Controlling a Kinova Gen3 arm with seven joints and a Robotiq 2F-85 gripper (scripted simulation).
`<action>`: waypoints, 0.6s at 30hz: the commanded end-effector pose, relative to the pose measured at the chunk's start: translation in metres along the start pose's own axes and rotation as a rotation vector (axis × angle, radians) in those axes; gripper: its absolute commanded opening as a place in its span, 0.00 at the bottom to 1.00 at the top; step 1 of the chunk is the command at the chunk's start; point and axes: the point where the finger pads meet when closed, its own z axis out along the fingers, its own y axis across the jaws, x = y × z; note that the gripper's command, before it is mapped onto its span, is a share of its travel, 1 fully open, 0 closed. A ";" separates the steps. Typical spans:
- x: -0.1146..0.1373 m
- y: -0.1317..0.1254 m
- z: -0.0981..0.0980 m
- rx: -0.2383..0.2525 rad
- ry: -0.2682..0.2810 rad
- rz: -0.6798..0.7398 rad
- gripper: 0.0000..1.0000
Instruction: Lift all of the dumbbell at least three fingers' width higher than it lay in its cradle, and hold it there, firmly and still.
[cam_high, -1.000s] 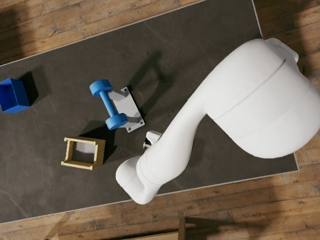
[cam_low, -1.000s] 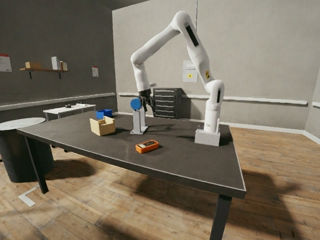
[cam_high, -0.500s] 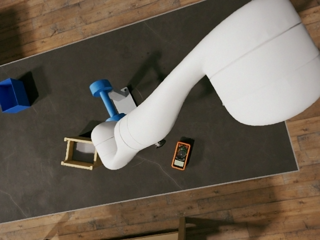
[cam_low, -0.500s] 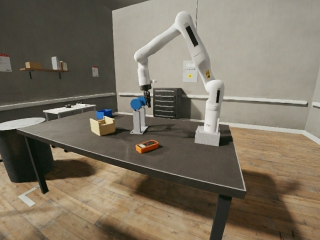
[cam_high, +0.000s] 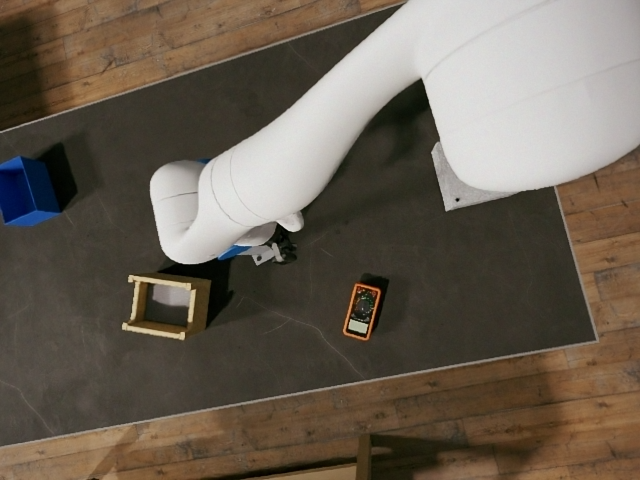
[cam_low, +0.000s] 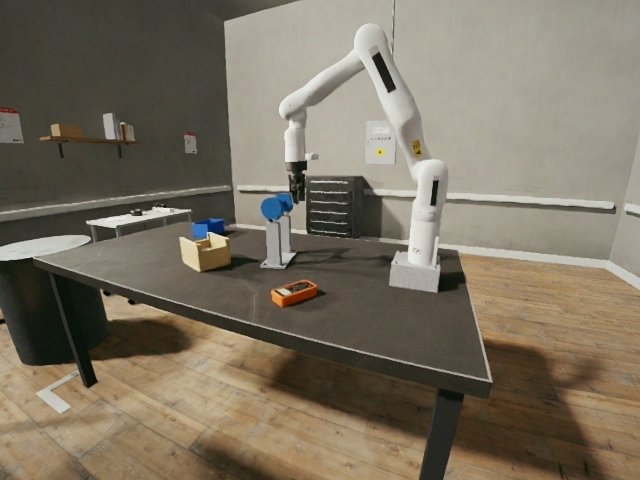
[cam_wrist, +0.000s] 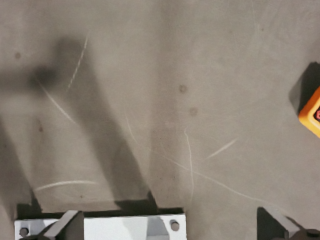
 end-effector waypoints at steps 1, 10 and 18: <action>-0.001 -0.037 -0.014 -0.013 -0.040 0.171 1.00; -0.011 -0.049 -0.022 -0.009 -0.047 0.050 1.00; -0.032 -0.053 -0.031 0.004 -0.042 -0.277 1.00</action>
